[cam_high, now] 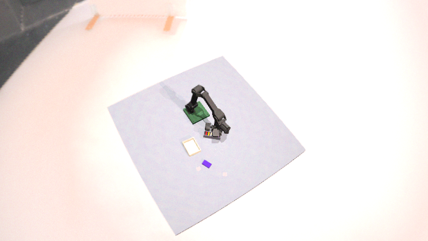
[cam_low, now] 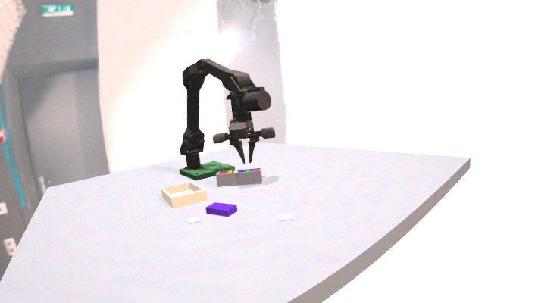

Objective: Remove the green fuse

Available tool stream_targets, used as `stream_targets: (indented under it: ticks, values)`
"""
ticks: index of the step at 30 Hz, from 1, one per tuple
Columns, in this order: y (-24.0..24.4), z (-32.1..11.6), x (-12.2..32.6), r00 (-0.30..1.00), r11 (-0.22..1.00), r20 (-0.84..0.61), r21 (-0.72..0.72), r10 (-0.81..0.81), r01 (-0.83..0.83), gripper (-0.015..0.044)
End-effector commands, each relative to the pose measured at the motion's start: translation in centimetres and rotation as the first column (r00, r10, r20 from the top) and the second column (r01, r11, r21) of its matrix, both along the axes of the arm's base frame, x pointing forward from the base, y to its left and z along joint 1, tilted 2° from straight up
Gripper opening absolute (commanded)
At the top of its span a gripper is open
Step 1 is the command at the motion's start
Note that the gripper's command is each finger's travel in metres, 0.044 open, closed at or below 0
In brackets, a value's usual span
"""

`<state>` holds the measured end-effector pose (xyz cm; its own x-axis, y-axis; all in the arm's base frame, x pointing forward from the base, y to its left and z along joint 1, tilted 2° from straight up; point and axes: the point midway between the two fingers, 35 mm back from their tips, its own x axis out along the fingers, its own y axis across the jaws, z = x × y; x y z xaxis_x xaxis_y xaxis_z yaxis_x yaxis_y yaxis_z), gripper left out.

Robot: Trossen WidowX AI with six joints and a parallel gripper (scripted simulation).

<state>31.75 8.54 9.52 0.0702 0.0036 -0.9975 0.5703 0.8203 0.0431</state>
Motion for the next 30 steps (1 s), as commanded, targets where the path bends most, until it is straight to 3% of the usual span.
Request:
stream_targets:
  ticks: [1, 30]
  values:
    - [0.0, -0.6, -0.1, 1.0, 1.0, -0.007, 0.002, -0.003, 0.004, 0.0074]
    - [0.0, -2.1, 0.0, 1.0, 1.0, -0.007, 0.002, -0.003, 0.004, 0.0074]
